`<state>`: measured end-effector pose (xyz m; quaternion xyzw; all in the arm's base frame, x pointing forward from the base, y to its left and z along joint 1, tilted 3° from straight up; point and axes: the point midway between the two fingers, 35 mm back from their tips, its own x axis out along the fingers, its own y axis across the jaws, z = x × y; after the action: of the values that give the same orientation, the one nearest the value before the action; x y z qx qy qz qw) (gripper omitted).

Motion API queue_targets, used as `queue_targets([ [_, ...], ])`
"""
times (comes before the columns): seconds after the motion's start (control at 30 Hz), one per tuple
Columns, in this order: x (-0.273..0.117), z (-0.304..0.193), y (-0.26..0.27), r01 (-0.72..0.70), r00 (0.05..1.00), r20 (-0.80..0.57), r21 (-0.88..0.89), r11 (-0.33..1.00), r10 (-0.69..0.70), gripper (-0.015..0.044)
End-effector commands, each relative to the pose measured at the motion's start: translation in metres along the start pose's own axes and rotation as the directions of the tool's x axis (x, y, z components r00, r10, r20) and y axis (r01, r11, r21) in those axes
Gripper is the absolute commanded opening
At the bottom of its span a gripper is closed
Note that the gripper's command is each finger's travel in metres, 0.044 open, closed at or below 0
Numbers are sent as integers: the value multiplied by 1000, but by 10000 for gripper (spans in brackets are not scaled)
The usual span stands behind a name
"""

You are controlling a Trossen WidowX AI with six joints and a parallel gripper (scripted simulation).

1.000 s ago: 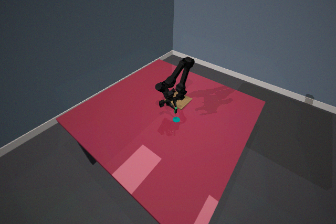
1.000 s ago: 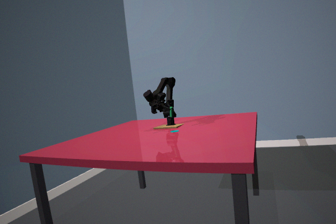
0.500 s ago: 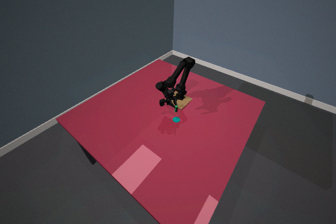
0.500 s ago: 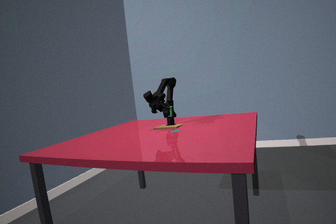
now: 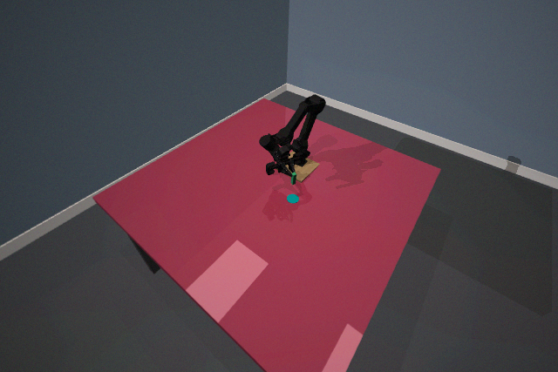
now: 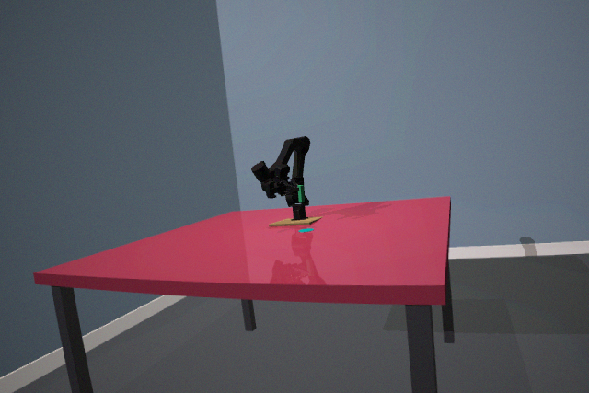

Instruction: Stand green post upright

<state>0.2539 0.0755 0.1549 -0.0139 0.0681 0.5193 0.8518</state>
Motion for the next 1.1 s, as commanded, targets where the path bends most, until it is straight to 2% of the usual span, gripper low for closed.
queue_targets([
  [0.0,-3,0,4,-7,1000,18,-10,1000,7,22],
  [0.63,-4,0,5,-9,1000,24,-15,1000,9,22],
  [1.07,1,-33,-3,-9,1000,24,-15,1000,9,22],
])
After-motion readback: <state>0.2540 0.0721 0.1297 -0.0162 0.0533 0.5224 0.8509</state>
